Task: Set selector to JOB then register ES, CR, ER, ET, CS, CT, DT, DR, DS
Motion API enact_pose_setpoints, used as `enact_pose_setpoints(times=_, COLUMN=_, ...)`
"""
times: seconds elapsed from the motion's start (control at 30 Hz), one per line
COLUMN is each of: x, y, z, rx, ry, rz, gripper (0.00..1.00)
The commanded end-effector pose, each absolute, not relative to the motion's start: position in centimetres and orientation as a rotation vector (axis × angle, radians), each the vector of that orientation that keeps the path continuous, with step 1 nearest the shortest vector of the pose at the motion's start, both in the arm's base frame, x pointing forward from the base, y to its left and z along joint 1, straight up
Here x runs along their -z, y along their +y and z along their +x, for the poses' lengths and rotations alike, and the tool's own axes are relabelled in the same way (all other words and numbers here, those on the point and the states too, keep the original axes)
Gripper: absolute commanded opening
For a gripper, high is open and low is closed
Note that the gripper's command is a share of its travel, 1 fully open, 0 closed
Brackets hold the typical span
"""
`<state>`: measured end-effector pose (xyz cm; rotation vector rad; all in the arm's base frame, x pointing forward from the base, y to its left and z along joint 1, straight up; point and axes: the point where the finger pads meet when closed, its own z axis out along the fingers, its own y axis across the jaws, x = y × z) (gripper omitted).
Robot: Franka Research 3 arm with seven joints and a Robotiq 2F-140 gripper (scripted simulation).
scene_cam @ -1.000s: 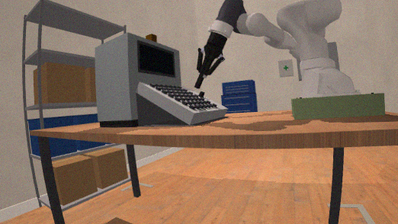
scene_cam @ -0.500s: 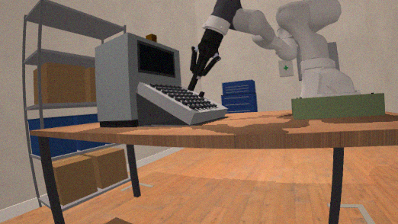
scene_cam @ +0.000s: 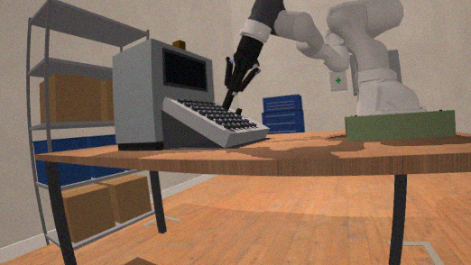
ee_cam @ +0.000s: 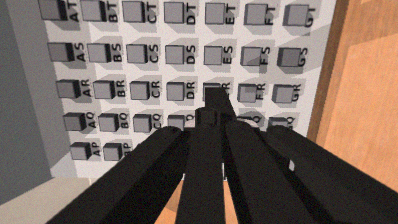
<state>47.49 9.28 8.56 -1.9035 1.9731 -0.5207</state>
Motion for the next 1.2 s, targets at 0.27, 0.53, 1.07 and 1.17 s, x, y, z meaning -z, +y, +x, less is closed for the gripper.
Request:
enact_pose_setpoints(times=0.27, x=-7.3, y=9.1, z=48.3, rx=0.519, ry=1.998, rz=-1.872, gripper=0.1)
enact_pose_setpoints(times=0.53, x=-7.0, y=9.1, z=48.5, rx=0.519, ry=1.998, rz=-1.872, gripper=0.1)
enact_pose_setpoints(times=1.07, x=-7.0, y=9.1, z=48.5, rx=0.519, ry=1.998, rz=-1.872, gripper=0.1)
enact_pose_setpoints(times=1.17, x=-7.0, y=9.1, z=48.5, rx=0.519, ry=1.998, rz=-1.872, gripper=0.1)
